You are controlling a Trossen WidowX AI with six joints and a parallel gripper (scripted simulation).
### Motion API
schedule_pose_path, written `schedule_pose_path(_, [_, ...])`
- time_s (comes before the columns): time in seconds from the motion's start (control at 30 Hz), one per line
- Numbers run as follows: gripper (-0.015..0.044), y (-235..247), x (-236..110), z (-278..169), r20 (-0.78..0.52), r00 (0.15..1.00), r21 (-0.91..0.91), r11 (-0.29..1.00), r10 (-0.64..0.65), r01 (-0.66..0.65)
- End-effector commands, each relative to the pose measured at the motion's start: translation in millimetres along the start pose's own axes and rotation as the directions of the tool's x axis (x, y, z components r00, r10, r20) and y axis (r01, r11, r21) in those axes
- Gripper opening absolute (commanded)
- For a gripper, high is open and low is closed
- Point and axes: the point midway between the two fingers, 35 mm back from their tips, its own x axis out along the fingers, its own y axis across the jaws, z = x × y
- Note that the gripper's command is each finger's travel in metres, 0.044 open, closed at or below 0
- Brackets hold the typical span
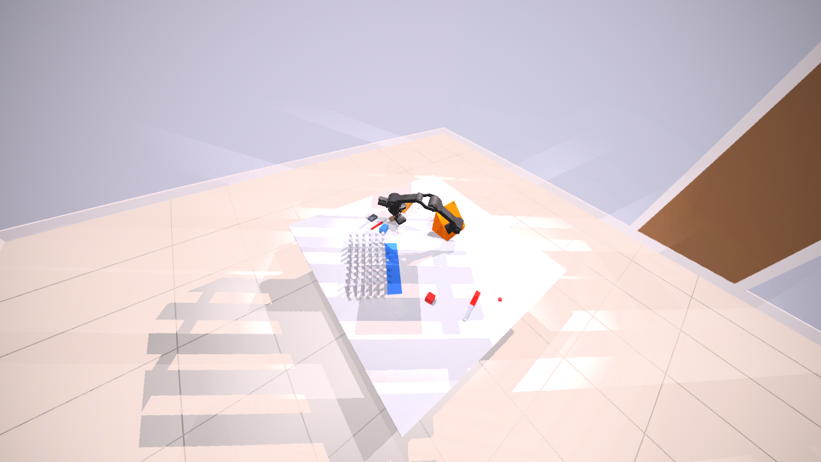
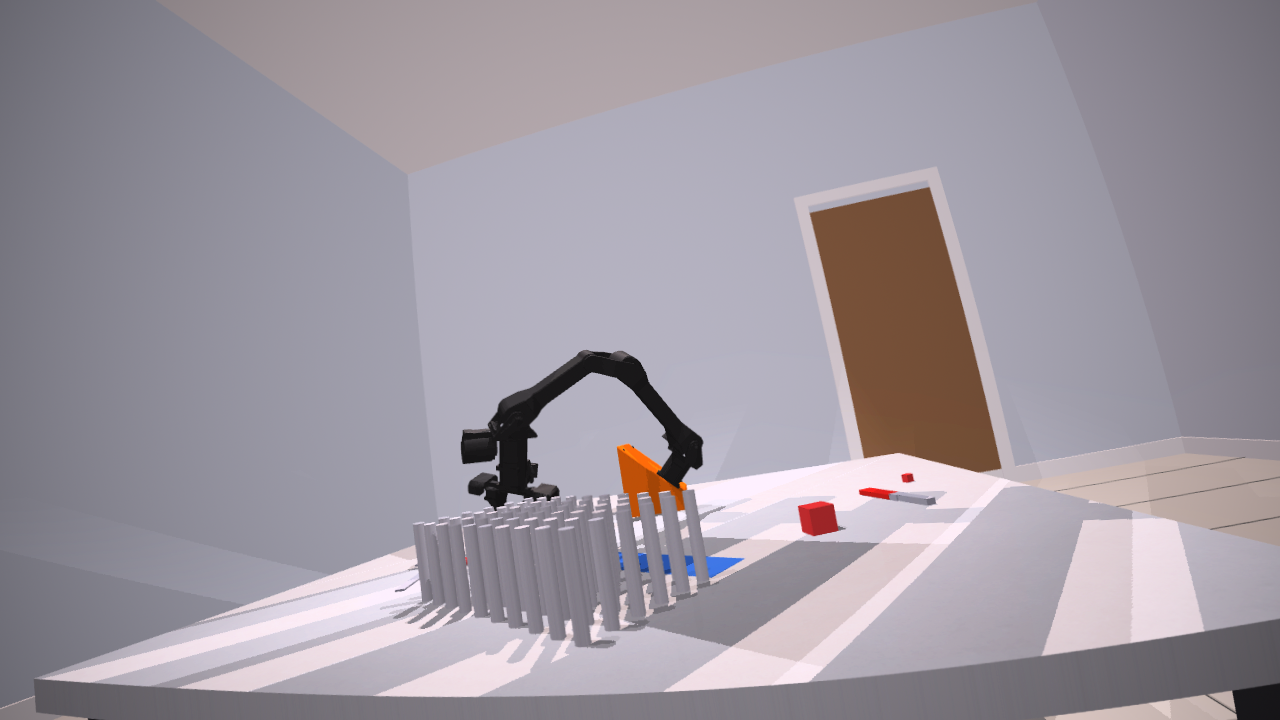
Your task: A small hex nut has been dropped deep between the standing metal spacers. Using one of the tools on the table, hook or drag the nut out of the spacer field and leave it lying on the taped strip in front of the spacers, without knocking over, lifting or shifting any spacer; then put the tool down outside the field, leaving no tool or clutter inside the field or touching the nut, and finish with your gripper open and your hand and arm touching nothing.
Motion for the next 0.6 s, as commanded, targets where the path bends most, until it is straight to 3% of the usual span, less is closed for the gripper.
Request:
schedule_pose_path(0.0, [0.0,-3.0,5.0,0.9,0.004,1.0,0.003,1.0,-0.006,0.006])
schedule_pose_path(0.57, [0.0,-8.7,16.4,0.5,0.004,1.0,0.003,1.0,-0.006,0.006])
